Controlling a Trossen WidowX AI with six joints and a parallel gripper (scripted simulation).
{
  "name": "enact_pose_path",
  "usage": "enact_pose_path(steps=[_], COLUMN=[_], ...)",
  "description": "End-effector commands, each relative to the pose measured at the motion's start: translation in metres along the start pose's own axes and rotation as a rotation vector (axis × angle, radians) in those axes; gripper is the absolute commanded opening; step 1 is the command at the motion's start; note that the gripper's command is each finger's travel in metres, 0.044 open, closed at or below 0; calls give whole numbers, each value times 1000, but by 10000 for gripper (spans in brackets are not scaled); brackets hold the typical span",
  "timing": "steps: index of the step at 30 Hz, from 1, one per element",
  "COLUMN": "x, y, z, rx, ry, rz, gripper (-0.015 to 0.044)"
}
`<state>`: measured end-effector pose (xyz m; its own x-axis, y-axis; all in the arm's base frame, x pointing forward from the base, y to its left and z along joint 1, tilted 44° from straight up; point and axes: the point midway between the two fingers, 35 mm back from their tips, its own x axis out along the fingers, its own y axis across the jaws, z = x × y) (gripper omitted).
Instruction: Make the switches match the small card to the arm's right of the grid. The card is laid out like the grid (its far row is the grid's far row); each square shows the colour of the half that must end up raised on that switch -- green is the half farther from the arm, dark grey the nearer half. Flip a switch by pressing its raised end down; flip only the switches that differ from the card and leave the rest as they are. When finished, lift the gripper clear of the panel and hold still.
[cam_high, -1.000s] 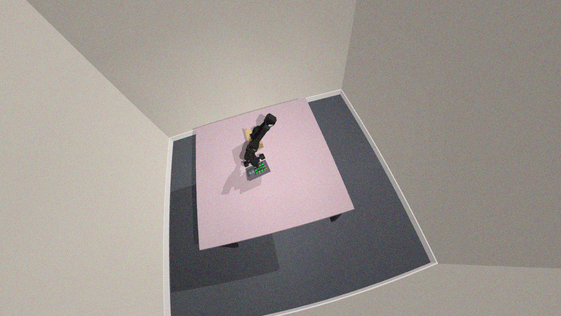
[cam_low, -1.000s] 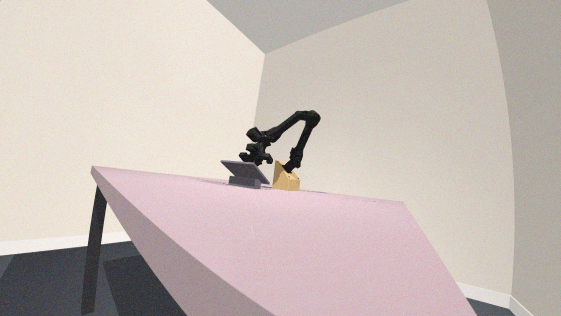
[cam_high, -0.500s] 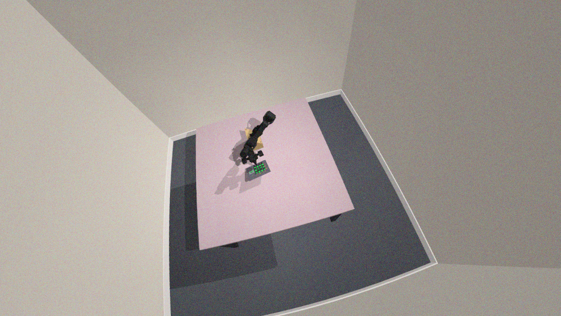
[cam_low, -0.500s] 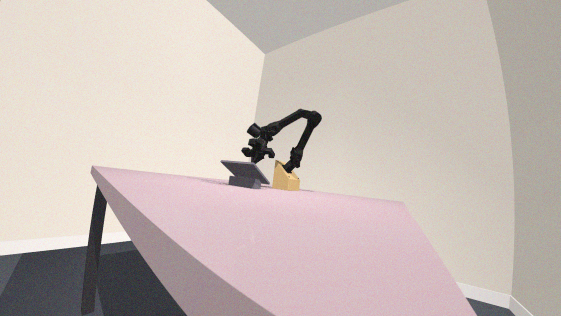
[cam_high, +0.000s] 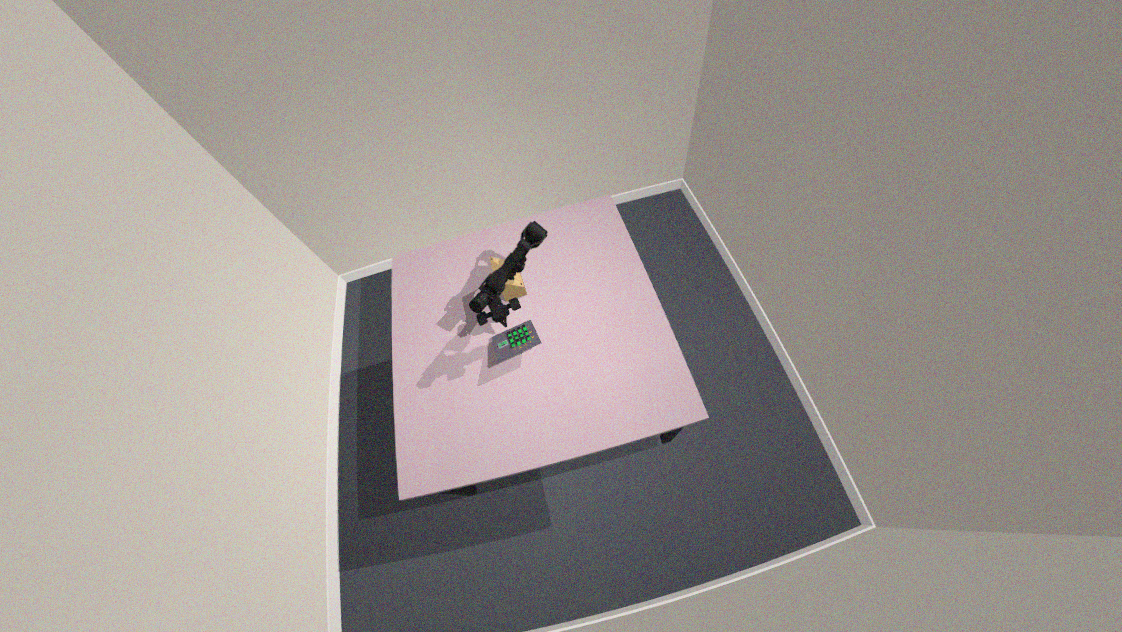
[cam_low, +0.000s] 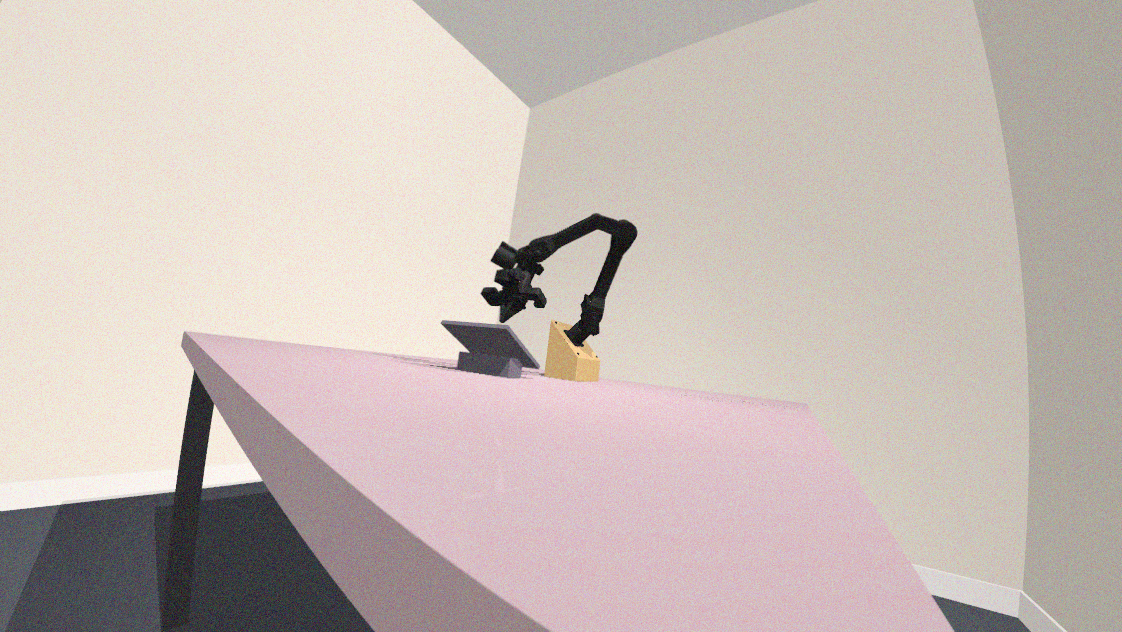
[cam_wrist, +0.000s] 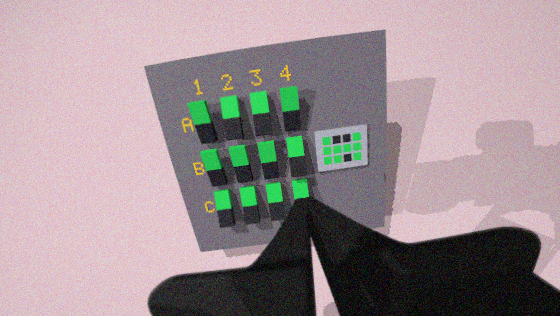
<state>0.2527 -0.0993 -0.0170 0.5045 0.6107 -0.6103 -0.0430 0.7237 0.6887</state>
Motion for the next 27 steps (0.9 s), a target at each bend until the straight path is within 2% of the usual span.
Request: enact_pose_path(steps=[1,4,27], x=[16,33,56], y=[-5,-3,-3], z=[0,0,0], rx=[-4,-4,-4], ry=[-10,-24,-25], rz=[-3,0,1], gripper=[0,0,0])
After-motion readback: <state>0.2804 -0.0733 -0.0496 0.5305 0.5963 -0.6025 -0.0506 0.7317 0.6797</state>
